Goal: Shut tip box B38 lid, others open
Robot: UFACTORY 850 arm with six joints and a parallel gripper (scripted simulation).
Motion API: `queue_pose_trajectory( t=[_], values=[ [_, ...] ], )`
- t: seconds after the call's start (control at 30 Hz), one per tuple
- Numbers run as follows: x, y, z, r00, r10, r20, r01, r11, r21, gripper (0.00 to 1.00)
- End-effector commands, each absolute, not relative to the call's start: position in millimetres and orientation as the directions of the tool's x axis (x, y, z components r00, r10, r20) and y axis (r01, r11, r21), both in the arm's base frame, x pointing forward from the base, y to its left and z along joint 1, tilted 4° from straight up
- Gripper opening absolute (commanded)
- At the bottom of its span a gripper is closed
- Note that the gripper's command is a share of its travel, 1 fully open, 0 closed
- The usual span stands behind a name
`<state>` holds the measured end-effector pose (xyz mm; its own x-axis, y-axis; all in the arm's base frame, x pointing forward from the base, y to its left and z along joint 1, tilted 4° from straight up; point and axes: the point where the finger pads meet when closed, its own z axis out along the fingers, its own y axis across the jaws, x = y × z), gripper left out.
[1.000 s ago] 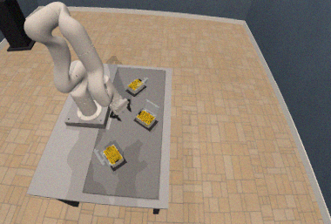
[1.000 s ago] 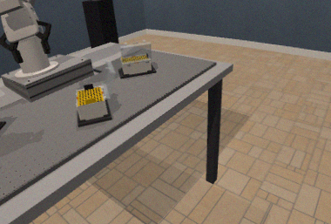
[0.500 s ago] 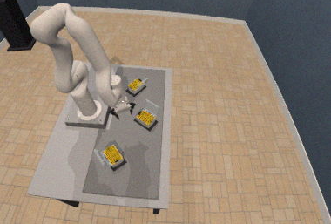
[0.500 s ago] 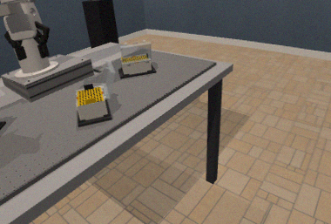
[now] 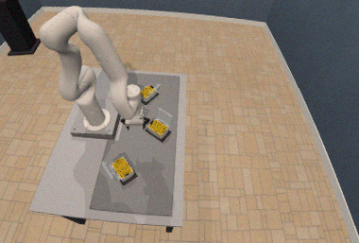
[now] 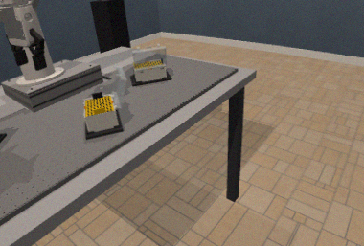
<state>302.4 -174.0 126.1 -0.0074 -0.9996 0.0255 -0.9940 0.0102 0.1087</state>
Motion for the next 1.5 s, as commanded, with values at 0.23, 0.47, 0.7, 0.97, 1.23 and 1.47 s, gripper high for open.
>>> queue_pose_trajectory(
  t=[0.23,0.47,0.7,0.97,1.23,1.47],
  values=[
    [319.9,-221.1,125.1,-0.272,-0.941,0.202,-0.928,0.312,0.204,1.00],
    [331.6,-254.1,124.4,-0.430,-0.846,0.316,-0.830,0.508,0.230,1.00],
    [339.9,-277.7,123.9,-0.524,-0.753,0.398,-0.736,0.635,0.233,1.00],
    [353.2,-315.4,123.1,-0.634,-0.570,0.522,-0.553,0.807,0.208,1.00],
    [362.4,-341.7,122.5,-0.681,-0.410,0.606,-0.395,0.903,0.167,1.00],
    [362.4,-341.7,122.5,-0.694,-0.210,0.689,-0.199,0.975,0.098,1.00]
  ],
)
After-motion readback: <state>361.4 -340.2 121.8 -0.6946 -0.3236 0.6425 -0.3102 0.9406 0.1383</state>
